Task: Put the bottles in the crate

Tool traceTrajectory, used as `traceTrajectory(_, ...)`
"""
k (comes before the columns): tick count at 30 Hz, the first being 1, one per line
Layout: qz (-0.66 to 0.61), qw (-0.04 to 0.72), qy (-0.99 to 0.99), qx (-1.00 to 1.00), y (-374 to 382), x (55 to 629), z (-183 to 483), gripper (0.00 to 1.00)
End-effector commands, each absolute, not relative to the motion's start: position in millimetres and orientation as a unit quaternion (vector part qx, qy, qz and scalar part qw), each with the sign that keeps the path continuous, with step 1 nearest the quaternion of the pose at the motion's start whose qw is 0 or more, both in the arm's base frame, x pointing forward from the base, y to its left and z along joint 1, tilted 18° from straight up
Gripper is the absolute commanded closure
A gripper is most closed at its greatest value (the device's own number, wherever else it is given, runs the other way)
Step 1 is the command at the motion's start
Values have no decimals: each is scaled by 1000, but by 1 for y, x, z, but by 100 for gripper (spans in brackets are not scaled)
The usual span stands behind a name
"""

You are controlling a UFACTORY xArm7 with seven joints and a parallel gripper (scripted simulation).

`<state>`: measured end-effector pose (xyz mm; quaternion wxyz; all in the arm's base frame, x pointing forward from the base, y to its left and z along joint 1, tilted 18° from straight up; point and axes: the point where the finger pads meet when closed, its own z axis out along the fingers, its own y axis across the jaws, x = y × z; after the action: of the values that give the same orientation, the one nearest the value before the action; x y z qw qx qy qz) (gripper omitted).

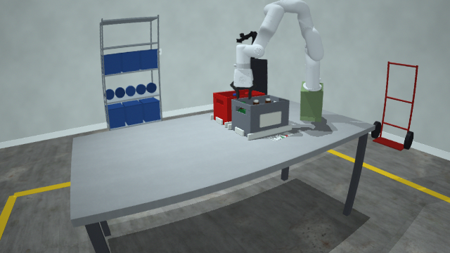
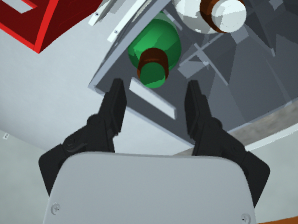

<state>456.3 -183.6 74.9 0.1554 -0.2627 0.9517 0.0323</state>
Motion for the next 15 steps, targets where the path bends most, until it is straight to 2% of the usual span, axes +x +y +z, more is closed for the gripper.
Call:
traceTrajectory(1,31,157,952,-262,-186,455,83,35)
traceTrajectory(15,31,157,952,-262,-191,445,116,35)
